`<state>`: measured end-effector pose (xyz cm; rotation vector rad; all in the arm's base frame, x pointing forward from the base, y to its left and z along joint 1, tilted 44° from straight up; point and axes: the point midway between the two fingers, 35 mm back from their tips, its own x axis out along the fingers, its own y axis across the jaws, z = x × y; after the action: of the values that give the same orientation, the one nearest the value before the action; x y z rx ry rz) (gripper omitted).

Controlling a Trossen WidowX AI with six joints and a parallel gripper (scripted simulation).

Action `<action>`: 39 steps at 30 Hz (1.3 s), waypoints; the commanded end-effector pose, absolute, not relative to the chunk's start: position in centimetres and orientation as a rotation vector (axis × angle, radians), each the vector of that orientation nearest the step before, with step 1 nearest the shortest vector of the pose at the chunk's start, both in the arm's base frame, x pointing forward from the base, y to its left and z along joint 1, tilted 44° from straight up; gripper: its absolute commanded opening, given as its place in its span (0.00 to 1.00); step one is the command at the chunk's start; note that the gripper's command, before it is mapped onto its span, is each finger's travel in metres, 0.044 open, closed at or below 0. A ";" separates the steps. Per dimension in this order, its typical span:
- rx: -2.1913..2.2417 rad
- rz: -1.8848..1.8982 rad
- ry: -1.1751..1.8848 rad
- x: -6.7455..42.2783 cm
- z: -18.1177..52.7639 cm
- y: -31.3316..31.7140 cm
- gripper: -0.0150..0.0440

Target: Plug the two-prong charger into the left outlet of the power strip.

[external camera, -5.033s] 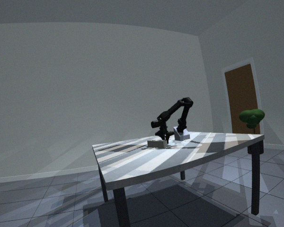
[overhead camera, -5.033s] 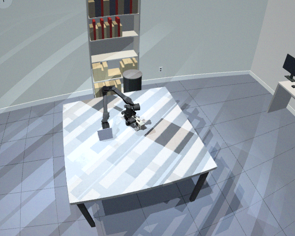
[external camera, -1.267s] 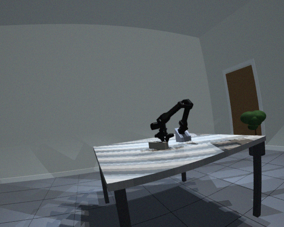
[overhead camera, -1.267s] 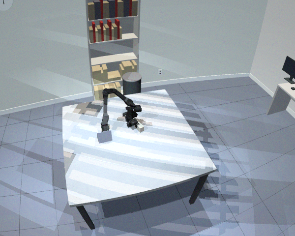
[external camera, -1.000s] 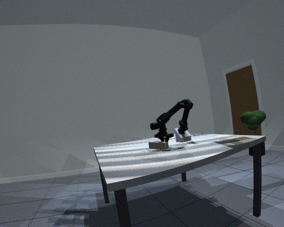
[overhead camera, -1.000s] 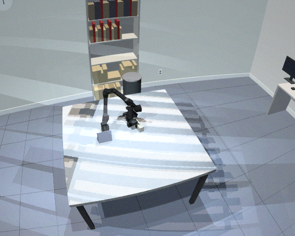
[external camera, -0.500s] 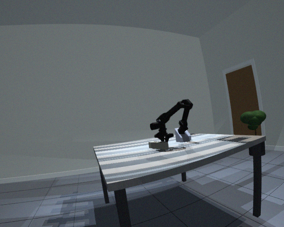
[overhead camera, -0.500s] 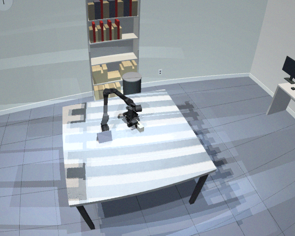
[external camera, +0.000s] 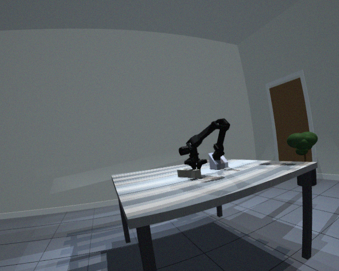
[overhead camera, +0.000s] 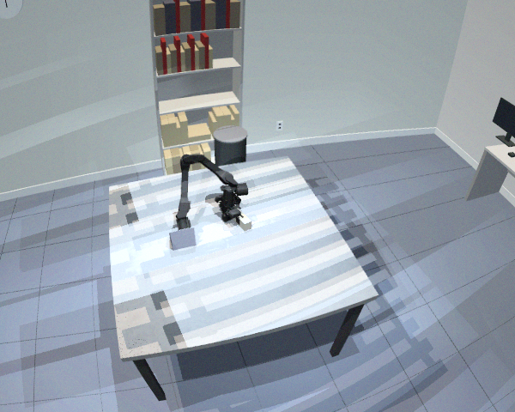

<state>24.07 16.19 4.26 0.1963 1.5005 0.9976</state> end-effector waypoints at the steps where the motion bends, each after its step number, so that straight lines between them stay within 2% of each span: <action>1: 0.191 1.004 1.474 24.9 4.6 16.6 0.25; 39: 0.191 1.004 1.474 25.9 5.0 17.0 0.25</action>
<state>24.77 16.59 4.47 0.1961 1.5211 0.9940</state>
